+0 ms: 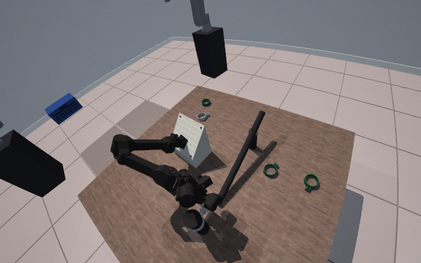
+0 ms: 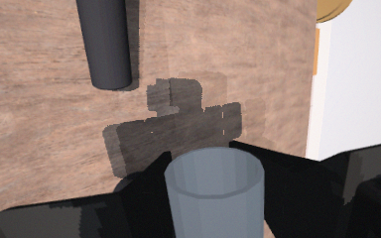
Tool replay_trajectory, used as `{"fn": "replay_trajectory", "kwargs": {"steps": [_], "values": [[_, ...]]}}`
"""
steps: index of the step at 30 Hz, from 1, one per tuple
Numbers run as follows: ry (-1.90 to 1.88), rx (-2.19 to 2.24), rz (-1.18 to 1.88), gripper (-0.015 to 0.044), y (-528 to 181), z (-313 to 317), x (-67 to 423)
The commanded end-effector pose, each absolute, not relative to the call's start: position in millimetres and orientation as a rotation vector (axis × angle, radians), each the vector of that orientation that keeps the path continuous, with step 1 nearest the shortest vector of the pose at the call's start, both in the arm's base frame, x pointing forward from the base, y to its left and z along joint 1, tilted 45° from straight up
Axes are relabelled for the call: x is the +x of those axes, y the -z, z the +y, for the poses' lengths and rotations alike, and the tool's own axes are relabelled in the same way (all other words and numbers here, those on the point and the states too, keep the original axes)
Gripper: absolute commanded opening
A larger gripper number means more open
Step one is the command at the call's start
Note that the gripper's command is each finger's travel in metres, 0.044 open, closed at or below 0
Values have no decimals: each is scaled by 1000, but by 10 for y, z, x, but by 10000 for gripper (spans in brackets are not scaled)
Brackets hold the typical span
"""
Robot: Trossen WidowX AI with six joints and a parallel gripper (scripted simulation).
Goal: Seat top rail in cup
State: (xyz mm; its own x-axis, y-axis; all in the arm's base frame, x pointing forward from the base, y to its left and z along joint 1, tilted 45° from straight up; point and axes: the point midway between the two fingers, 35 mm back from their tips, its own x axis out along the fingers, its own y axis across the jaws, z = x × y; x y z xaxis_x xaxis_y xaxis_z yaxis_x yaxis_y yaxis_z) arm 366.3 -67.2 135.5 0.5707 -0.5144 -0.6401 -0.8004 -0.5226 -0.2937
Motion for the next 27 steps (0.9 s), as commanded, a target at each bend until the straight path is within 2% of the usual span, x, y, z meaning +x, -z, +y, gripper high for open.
{"fn": "replay_trajectory", "kwargs": {"steps": [1, 24, 27], "values": [[-671, -2234, 1040, 0, -1343, -658, 3638], [-682, -2242, 1039, 0, -1354, -676, 3643], [-682, -2242, 1039, 79, -1354, -676, 3643]]}}
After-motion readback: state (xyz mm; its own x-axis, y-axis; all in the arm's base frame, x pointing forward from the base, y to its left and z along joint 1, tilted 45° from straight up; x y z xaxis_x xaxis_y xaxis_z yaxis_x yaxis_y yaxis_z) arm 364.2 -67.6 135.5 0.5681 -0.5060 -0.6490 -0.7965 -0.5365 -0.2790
